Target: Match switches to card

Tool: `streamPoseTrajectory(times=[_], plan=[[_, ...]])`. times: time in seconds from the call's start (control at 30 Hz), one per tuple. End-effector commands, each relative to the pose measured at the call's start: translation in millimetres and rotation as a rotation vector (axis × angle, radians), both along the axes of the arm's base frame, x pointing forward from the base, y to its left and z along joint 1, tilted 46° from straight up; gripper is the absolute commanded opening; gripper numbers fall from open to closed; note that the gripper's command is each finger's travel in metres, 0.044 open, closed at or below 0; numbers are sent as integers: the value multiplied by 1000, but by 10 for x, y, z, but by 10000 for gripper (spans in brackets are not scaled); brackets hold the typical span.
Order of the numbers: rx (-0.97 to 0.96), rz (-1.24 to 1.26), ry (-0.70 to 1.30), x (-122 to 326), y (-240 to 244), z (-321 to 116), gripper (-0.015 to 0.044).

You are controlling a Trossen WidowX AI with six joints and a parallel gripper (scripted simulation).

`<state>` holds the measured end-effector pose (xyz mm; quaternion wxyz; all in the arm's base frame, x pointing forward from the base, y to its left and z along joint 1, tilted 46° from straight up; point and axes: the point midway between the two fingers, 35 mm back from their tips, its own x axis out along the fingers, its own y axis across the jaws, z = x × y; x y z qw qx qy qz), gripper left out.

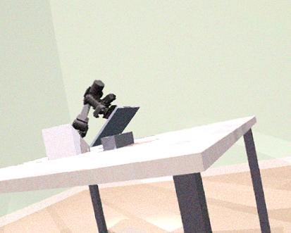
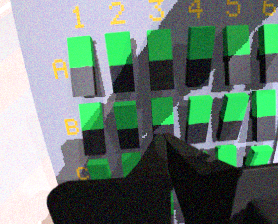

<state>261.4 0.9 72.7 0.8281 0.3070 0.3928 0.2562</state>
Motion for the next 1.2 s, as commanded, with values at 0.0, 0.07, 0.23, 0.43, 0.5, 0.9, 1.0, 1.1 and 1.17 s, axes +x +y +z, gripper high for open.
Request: streamPoseTrajectory(times=[0.0,0.07,0.23,0.43,0.5,0.9,1.0,1.1,1.17], plan=[[-1,-4,5,7,0,-11,0],[-1,-4,5,8,1,-12,0],[-1,-4,5,12,6,-15,0],[-1,-4,4,16,11,-19,0],[-1,-4,4,17,13,-21,0],[-8,15,26,-328,-429,306,0],[-8,15,26,-328,-429,306,0],[-8,15,26,-328,-429,306,0],[-8,15,25,-284,-476,293,0]])
